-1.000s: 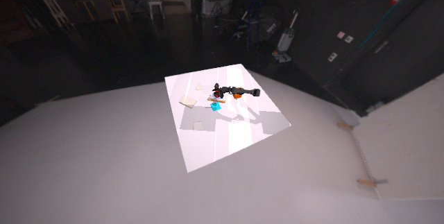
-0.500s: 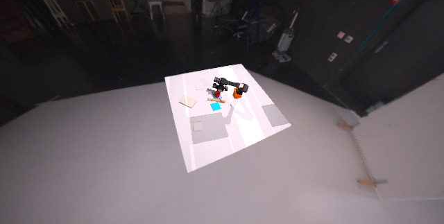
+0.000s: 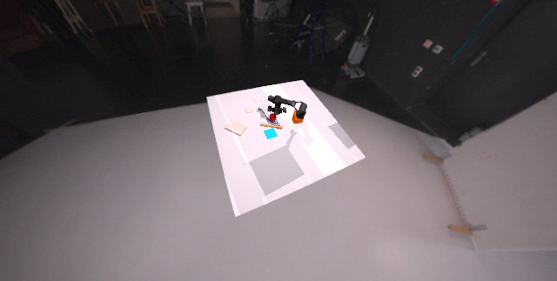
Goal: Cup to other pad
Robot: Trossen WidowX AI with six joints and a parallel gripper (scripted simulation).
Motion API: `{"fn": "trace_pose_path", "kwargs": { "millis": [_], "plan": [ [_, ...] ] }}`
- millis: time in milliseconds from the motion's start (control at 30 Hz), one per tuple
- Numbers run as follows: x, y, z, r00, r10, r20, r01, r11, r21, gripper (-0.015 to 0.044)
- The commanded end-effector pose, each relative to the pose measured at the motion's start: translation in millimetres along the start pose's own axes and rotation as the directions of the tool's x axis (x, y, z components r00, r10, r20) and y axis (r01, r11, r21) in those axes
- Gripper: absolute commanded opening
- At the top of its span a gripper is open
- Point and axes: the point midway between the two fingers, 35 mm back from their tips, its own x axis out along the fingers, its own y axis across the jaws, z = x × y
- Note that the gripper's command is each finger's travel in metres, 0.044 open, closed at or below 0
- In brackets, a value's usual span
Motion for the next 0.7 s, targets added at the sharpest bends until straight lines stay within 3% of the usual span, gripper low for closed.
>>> {"fn": "trace_pose_path", "kwargs": {
  "millis": [0,667],
  "plan": [
    [7.2,0.2,0.6,1.0,0.005,0.005,-0.005,1.0,0.001,0.0148],
    [40.2,-0.7,1.3,1.0,0.004,0.005,-0.004,1.0,0.001,0.0148]
  ]
}}
